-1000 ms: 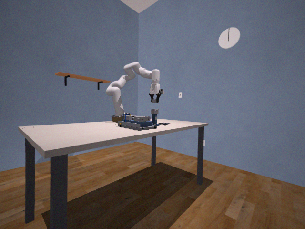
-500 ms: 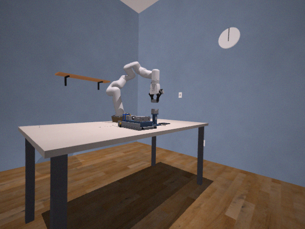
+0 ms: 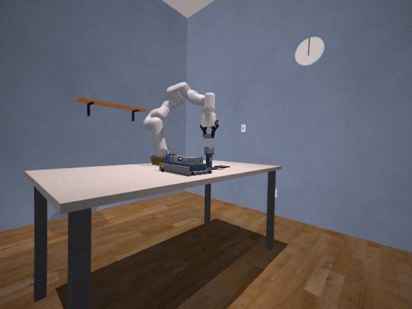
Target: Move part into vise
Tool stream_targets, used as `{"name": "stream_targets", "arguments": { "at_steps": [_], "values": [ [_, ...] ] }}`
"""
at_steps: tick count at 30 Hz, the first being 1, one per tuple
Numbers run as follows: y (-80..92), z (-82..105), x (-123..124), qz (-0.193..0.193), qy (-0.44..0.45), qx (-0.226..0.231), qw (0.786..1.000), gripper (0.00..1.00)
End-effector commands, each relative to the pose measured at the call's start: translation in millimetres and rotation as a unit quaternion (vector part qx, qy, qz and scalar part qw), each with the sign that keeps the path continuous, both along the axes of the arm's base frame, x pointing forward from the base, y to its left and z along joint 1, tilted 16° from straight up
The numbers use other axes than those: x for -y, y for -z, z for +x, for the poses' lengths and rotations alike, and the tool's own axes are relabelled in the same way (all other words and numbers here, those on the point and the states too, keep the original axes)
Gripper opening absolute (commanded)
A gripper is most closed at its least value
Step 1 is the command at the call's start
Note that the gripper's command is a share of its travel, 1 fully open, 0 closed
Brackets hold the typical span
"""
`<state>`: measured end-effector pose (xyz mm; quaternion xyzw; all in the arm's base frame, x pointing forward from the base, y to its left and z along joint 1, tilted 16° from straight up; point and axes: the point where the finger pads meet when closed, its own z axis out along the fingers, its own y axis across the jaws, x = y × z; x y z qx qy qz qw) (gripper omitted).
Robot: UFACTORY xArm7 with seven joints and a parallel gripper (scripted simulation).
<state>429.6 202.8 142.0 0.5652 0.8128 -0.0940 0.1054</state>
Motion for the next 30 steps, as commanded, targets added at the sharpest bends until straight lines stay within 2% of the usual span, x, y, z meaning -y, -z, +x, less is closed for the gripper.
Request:
{"name": "stream_targets", "arguments": {
  "at_steps": [1, 15, 30],
  "values": [
    [-3.5, 5.6, 4.6, 0.000, -0.021, -0.004, 1.000, 0.00],
    [-10.2, 21.0, 23.6, -0.004, -0.093, -0.025, 0.995, 0.00],
    [-19.6, 40.5, 51.4, -0.009, -0.191, -0.053, 0.980, 0.00]
  ]
}}
